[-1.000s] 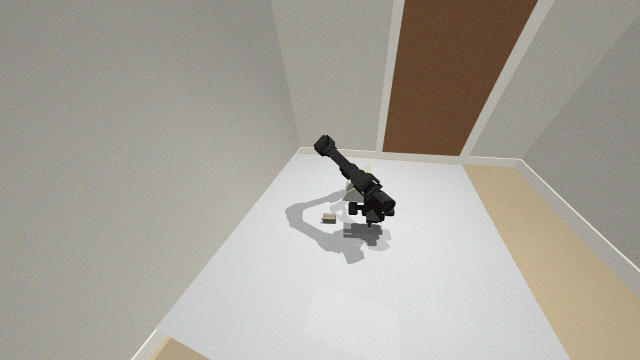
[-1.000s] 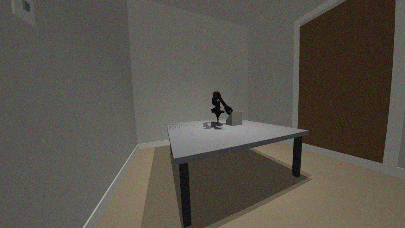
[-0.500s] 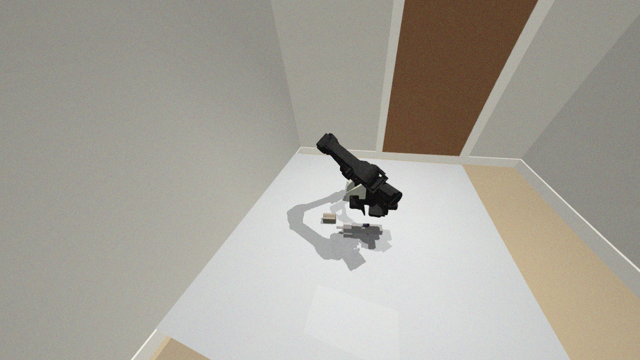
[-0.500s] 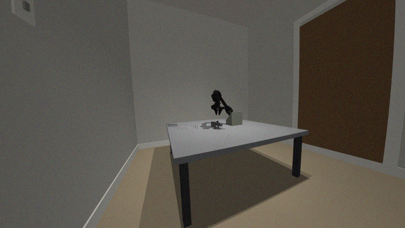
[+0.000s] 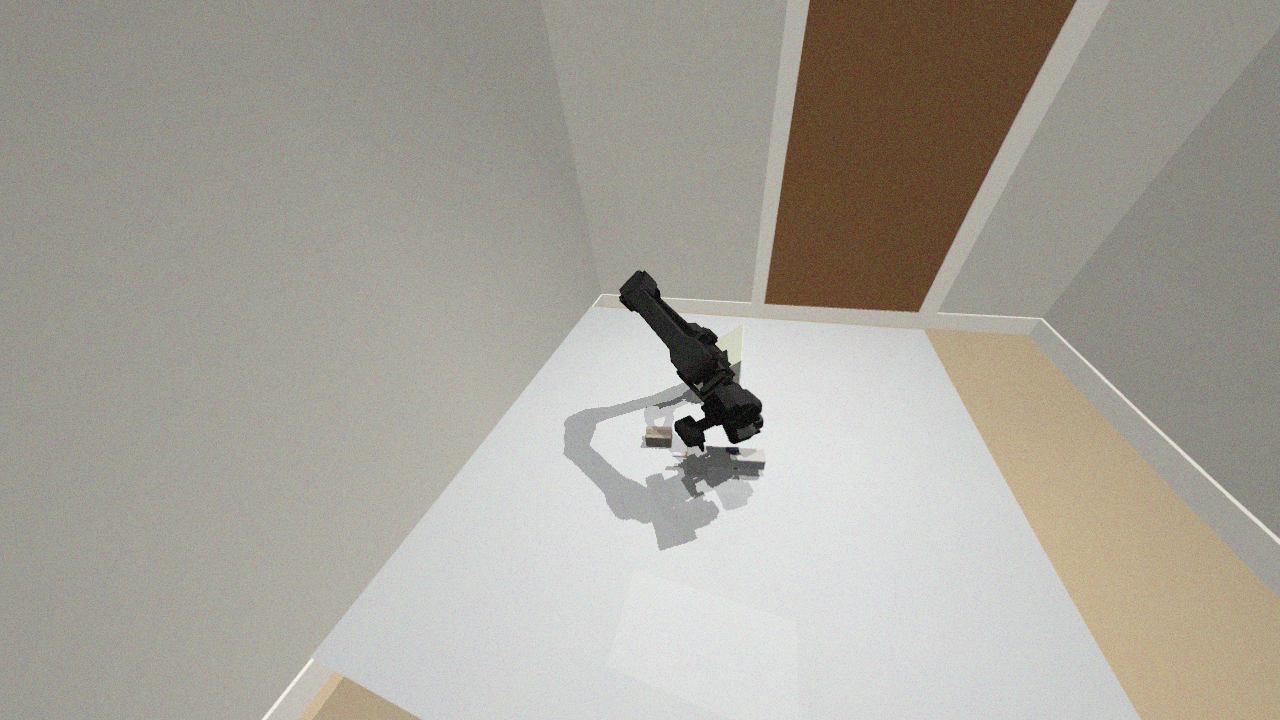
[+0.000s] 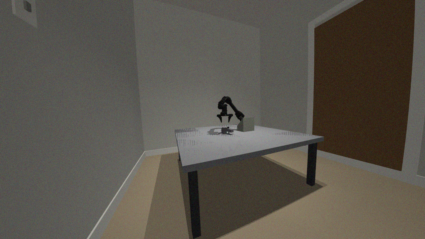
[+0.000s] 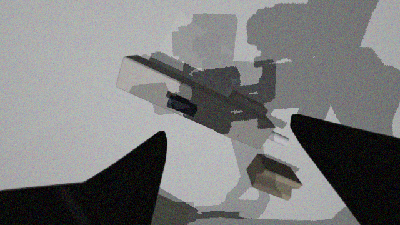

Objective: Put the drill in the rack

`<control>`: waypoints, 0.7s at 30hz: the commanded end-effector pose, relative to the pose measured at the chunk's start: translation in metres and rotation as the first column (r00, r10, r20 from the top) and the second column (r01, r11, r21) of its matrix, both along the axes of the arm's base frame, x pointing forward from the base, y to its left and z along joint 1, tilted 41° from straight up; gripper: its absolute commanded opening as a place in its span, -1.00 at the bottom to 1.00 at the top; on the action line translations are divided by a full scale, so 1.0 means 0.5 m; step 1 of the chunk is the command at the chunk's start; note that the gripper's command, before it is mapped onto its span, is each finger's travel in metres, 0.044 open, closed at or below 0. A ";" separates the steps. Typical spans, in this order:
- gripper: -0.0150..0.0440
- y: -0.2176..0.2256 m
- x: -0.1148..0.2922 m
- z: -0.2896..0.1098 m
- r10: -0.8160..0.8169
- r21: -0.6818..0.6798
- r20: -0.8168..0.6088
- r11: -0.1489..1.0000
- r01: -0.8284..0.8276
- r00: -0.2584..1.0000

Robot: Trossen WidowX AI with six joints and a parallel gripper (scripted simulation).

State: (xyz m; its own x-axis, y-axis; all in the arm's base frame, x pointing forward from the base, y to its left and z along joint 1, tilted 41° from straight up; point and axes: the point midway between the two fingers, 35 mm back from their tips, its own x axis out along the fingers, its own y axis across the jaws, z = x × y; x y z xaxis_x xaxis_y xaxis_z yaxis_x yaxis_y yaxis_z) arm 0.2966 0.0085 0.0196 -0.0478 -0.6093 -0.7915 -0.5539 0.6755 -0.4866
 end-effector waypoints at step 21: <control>1.00 -0.262 -0.041 0.048 0.640 0.231 -0.548 0.735 -0.637 0.539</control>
State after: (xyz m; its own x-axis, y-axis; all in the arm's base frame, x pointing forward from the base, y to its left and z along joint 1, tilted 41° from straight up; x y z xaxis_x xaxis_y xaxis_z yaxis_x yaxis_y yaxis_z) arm 0.2841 -0.1141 0.0454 -0.0594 -0.6489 -0.7585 -0.9962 0.0866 0.0039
